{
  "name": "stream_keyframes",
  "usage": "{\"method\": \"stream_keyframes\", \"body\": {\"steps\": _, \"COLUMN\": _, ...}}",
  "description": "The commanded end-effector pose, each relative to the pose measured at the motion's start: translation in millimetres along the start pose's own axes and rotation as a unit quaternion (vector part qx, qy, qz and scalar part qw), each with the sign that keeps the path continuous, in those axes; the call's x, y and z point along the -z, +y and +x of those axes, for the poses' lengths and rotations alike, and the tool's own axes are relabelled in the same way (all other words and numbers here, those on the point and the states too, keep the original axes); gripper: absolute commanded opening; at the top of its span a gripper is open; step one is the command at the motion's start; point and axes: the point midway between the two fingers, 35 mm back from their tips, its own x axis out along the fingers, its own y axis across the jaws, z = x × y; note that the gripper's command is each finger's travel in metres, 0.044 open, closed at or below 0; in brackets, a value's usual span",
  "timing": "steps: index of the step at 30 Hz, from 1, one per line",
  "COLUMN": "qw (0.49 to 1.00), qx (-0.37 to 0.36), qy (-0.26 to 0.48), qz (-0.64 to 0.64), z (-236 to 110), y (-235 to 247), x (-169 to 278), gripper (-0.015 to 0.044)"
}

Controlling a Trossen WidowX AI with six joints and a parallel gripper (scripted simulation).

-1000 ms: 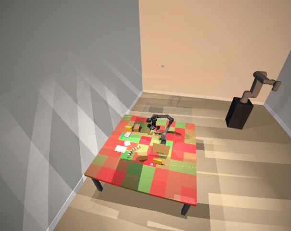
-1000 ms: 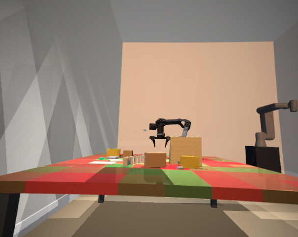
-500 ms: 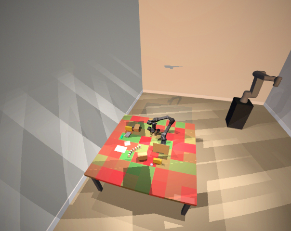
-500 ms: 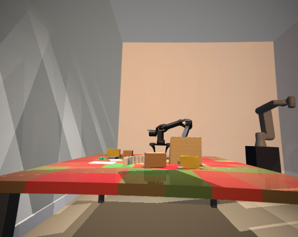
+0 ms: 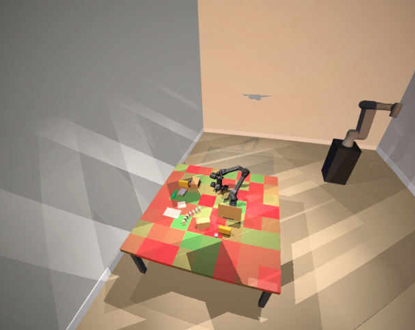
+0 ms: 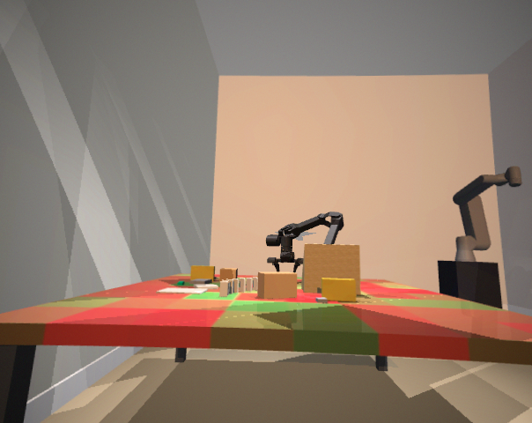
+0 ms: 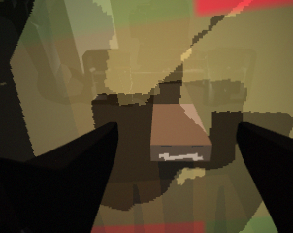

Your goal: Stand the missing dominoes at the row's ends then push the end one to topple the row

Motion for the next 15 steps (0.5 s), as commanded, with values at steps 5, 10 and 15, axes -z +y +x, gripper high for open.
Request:
{"method": "stream_keyframes", "body": {"steps": 5, "qw": 1.0, "qx": 0.0, "qy": -0.003, "qz": -0.003, "z": 1.0, "y": 0.7, "x": -1.7, "gripper": 0.0125}}
{"method": "stream_keyframes", "body": {"steps": 10, "qw": 1.0, "qx": 0.0, "qy": -0.003, "qz": -0.003, "z": 1.0, "y": 0.7, "x": -1.7, "gripper": 0.0107}}
{"method": "stream_keyframes", "body": {"steps": 15, "qw": 1.0, "qx": 0.0, "qy": -0.003, "qz": -0.003, "z": 1.0, "y": 0.7, "x": -1.7, "gripper": 0.0107}}
